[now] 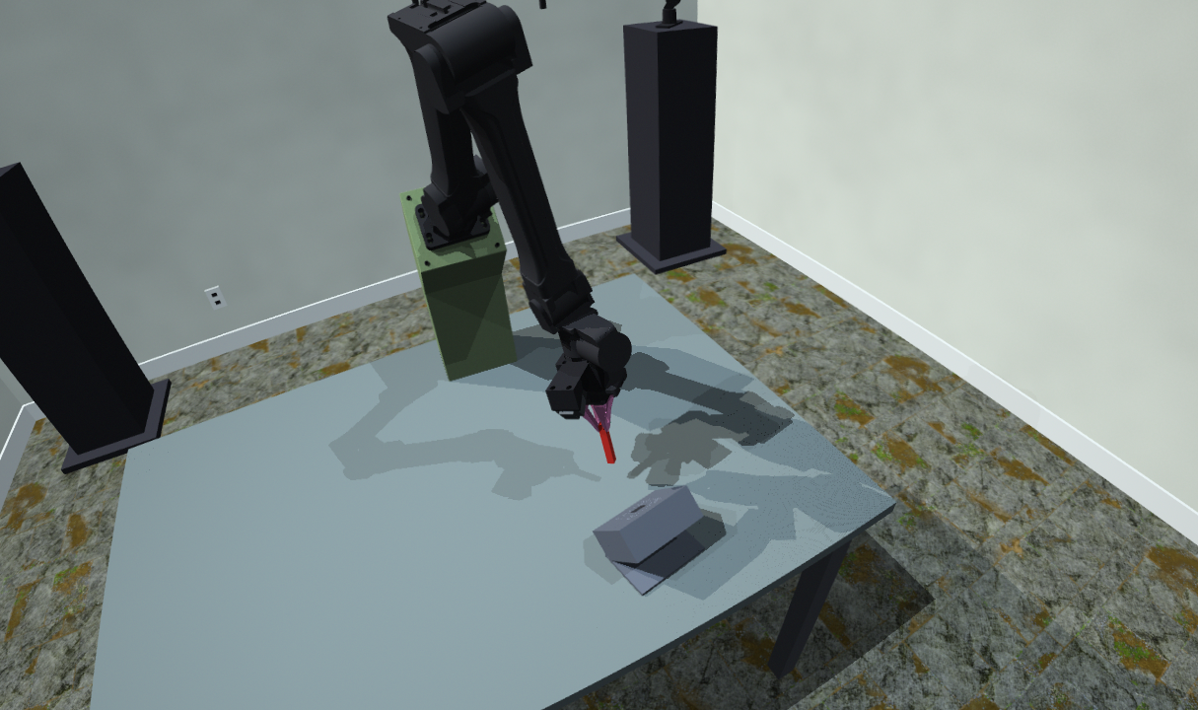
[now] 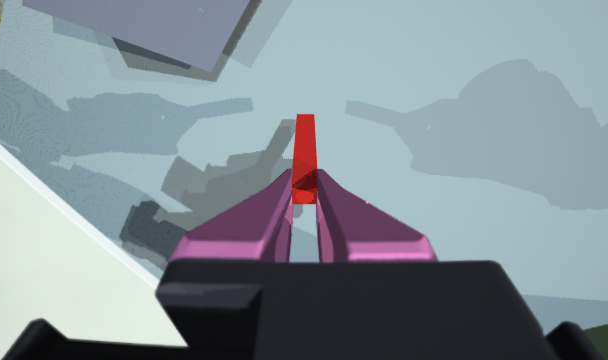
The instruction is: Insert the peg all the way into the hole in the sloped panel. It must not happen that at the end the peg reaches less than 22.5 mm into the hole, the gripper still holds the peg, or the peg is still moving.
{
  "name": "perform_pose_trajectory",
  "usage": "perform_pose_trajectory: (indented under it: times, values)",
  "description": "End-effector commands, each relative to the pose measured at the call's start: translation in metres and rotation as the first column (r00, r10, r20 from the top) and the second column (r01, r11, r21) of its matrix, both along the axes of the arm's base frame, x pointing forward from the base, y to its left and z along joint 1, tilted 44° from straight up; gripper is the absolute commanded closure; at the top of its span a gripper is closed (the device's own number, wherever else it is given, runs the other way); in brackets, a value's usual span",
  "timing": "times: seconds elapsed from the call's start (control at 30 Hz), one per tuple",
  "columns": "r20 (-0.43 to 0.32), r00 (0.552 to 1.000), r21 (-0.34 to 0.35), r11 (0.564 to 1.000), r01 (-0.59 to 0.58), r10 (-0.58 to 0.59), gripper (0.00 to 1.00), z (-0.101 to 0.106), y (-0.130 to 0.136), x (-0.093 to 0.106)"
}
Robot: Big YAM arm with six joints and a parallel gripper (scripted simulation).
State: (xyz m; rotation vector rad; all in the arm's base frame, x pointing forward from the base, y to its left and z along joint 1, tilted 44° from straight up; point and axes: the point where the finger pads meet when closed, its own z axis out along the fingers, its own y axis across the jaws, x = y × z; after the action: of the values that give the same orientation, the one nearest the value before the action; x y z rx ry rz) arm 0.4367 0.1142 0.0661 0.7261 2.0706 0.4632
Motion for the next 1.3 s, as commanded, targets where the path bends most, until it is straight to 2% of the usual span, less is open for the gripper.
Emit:
perform_pose_trajectory:
  times: [0.0, 1.27]
  values:
    - [0.007, 0.999, 0.038, 0.999, 0.038, -0.038, 1.00, -0.0048, -0.0084, 0.0013]
    - [0.139, 0.983, 0.258, 0.962, 0.084, -0.123, 1.00, 0.0033, -0.0166, 0.0009]
